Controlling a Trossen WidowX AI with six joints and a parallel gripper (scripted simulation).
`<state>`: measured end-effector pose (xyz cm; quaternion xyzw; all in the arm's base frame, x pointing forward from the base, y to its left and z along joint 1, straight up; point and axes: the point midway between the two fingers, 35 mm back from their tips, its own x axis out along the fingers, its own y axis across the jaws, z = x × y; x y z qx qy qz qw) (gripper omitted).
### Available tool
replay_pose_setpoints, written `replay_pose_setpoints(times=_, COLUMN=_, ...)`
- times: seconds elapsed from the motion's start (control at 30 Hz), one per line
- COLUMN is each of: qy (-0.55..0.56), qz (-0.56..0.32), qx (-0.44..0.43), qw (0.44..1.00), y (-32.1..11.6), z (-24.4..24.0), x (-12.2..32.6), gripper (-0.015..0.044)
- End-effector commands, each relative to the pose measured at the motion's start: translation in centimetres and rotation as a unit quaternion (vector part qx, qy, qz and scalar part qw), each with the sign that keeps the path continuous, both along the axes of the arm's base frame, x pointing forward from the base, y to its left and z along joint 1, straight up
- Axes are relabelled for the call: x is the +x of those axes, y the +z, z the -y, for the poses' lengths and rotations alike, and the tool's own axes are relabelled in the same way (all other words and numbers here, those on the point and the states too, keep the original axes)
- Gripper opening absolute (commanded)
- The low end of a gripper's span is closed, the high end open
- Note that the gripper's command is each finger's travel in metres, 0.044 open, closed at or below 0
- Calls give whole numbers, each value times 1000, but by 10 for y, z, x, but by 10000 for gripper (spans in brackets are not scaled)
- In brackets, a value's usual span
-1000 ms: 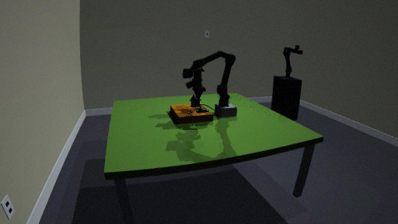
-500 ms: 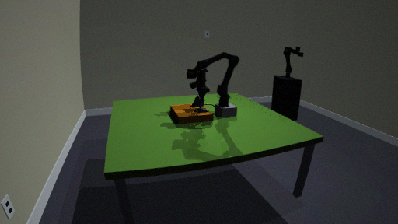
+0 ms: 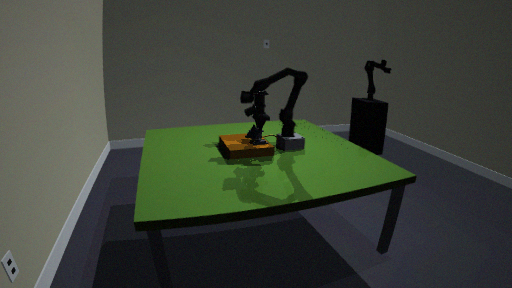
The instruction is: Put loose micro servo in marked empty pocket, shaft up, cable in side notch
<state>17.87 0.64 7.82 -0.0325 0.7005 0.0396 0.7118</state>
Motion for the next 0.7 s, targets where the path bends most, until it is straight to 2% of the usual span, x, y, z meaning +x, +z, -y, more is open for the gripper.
replay_pose_setpoints(times=0.0, qy=2, qz=1, qx=-2, qw=1000, y=-1, z=1, x=0, gripper=0)
replay_pose_setpoints(times=0.67, qy=2, qz=1, qx=-2, qw=1000, y=-14, z=0, x=1, gripper=0)
